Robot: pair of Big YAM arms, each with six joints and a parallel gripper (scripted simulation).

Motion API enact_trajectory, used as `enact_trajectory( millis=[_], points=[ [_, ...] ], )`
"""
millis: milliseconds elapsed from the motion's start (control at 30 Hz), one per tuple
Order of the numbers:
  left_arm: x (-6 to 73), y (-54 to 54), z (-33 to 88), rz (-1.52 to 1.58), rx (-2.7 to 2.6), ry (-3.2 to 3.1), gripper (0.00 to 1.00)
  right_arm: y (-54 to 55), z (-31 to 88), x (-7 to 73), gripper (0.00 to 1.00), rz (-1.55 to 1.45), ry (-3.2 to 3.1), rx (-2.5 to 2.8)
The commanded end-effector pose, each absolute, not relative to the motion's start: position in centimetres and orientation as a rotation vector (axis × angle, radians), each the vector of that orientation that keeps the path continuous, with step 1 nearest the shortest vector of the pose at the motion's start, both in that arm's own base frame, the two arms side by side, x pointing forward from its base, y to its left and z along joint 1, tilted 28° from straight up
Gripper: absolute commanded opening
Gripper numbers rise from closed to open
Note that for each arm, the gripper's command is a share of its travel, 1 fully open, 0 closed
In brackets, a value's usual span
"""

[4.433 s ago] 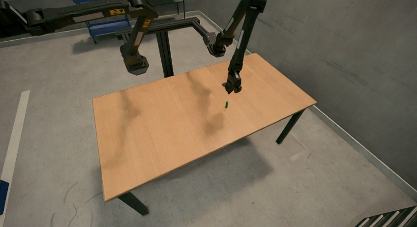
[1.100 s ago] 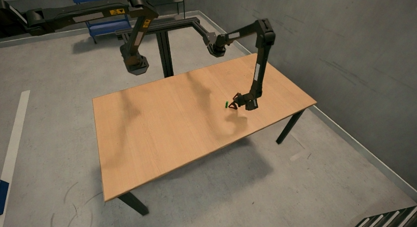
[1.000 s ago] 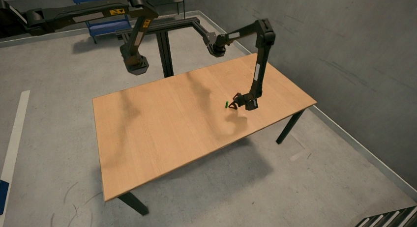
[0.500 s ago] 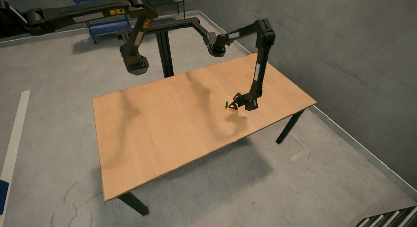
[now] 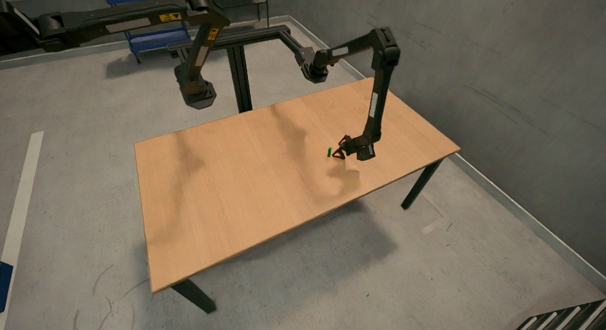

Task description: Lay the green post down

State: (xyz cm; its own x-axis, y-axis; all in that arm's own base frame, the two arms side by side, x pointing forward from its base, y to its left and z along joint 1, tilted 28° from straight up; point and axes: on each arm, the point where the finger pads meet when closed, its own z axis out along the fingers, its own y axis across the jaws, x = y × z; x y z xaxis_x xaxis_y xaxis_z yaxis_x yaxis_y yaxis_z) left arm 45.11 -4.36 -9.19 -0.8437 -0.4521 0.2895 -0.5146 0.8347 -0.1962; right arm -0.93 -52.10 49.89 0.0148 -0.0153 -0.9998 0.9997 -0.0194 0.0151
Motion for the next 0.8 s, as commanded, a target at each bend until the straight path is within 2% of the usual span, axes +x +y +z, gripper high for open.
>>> enact_trajectory(
  millis=[0, 767],
  points=[
    [44.6, -5.3, -10.5, 0.39, 0.739, -2.772, 1.0, -51.6, 53.8, -1.3, 1.0, -1.262, 1.144, 1.173],
    [45.3, -5.8, -11.6, 0.41, 0.749, -2.806, 1.0, -51.6, 53.8, -1.3, 1.0, -1.262, 1.144, 1.173]
  ],
)
